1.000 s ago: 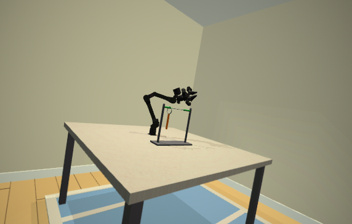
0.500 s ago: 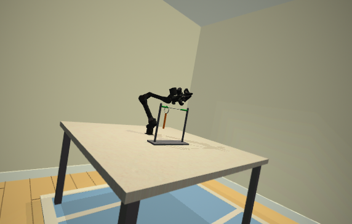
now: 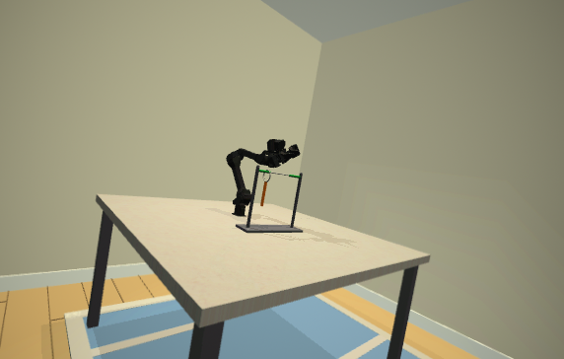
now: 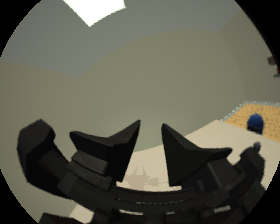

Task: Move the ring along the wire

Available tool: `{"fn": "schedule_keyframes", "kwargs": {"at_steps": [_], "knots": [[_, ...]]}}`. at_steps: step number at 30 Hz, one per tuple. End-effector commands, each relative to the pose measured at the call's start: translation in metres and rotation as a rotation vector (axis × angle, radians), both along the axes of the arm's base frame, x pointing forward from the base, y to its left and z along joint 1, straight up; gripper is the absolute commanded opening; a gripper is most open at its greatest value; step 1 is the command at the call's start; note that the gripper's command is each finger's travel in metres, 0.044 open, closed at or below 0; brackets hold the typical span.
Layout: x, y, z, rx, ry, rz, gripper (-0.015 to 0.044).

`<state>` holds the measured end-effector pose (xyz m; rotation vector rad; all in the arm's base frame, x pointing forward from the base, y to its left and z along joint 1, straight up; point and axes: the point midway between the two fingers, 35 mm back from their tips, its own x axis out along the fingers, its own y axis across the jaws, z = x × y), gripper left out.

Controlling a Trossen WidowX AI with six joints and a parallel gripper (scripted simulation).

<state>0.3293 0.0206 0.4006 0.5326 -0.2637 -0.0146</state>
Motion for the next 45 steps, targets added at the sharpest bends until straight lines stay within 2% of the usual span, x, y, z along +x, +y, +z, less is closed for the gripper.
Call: {"fn": "schedule_keyframes", "kwargs": {"at_steps": [1,12,24,28,45], "knots": [[0.002,-0.023,-0.007,-0.062,0.029,-0.059,0.016],[-0.008,-0.105,-0.021,-0.344,0.117,-0.279,0.016],[-0.044,-0.19,-0.033,-0.622,0.271,-0.511,0.016],[-0.059,-0.216,-0.026,-0.6,0.321,-0.589,0.016],[-0.081,-0.199,-0.158,-0.591,0.471,-0.261,0.016]]}}
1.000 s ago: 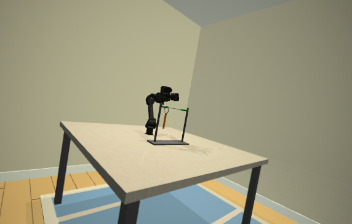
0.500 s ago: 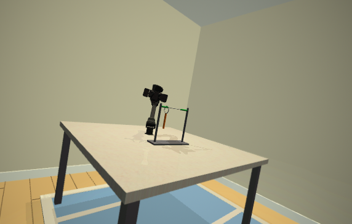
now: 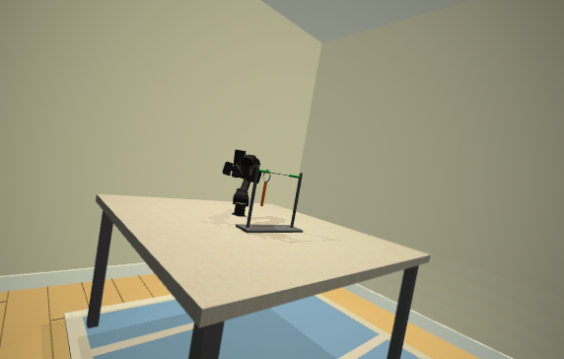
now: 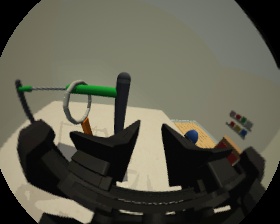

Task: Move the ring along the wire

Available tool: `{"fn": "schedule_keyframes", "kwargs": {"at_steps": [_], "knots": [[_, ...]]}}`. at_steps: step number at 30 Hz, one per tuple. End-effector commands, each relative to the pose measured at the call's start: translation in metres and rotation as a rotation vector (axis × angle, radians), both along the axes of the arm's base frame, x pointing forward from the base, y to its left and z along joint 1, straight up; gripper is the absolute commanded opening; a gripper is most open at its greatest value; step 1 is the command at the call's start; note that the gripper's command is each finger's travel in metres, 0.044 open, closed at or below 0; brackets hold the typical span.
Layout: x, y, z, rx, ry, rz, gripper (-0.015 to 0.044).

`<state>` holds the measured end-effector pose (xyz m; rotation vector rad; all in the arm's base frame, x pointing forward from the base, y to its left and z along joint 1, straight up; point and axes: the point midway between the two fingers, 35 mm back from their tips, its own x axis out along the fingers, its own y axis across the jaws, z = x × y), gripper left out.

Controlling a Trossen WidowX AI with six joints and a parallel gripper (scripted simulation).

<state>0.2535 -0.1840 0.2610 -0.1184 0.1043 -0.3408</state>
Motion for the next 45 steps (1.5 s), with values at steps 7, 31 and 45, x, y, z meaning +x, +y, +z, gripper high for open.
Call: {"fn": "schedule_keyframes", "kwargs": {"at_steps": [7,31,45], "knots": [[-0.026,0.029,-0.078,0.116,0.072,0.17,0.016],[-0.043,0.091,-0.143,0.229,0.087,0.334,0.016],[-0.019,0.095,-0.112,0.14,0.054,0.252,0.016]]}}
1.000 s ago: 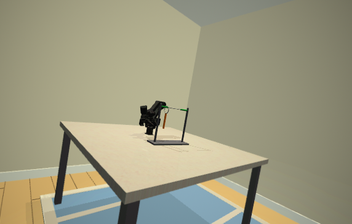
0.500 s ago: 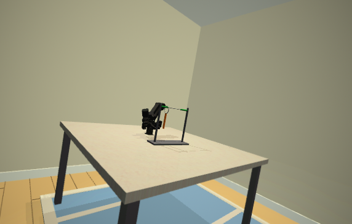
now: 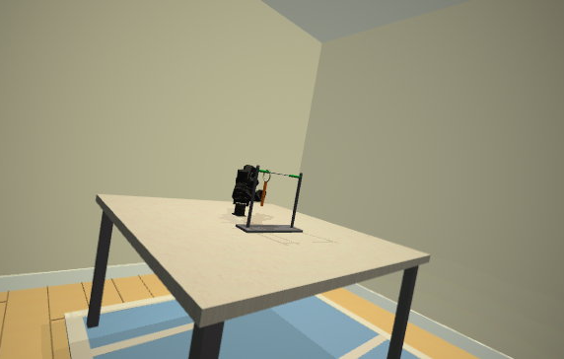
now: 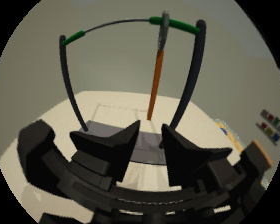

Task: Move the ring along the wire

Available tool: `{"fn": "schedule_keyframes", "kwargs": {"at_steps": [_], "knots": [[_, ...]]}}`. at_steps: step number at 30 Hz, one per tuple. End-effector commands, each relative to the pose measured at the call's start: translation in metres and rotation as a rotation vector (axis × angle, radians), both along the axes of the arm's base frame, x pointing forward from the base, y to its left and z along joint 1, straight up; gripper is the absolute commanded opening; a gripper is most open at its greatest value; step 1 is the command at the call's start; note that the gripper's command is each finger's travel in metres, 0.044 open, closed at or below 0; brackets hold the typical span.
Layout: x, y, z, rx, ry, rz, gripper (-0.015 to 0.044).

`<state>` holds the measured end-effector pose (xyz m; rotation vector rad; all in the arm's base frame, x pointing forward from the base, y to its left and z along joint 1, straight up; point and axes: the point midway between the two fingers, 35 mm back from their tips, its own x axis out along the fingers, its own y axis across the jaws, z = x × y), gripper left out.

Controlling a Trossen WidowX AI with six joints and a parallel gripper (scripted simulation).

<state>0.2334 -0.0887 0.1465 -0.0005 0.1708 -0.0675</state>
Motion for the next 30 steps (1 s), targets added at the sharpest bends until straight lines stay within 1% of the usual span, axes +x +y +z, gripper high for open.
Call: {"fn": "schedule_keyframes", "kwargs": {"at_steps": [1,30], "knots": [[0.002,-0.001,0.003,-0.002,-0.006,-0.01,0.016],[0.042,-0.007,0.002,-0.003,-0.007,-0.01,0.016]]}}
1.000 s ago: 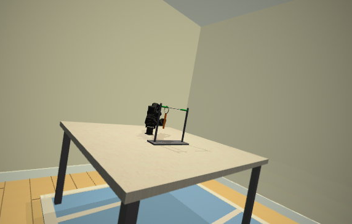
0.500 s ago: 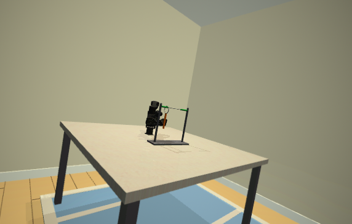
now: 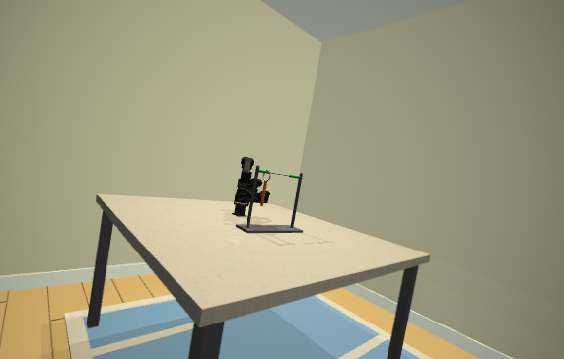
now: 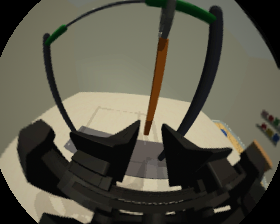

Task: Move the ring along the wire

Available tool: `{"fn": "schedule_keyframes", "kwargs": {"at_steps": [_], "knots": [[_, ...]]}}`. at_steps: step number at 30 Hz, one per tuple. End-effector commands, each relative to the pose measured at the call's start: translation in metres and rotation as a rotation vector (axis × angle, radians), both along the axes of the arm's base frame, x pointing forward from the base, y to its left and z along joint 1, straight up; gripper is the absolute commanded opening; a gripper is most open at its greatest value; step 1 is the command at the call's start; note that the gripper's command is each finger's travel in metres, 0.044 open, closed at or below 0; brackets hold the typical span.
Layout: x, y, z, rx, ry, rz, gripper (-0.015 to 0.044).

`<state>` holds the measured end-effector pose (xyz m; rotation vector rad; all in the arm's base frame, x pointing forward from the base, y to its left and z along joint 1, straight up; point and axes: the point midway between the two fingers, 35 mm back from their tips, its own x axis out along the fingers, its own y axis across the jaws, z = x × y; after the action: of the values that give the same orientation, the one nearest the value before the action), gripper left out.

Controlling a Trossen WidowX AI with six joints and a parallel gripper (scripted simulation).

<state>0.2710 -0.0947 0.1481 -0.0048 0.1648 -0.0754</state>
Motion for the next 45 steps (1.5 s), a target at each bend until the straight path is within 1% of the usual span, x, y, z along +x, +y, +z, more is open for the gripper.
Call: {"fn": "schedule_keyframes", "kwargs": {"at_steps": [1,23,41,45], "knots": [[0.006,-0.001,0.0,0.003,-0.001,-0.002,0.016],[0.039,0.002,-0.011,0.004,-0.006,-0.002,0.016],[0.04,0.002,-0.011,0.004,-0.006,-0.002,0.016],[0.039,0.002,-0.011,0.001,-0.005,0.002,0.0055]]}}
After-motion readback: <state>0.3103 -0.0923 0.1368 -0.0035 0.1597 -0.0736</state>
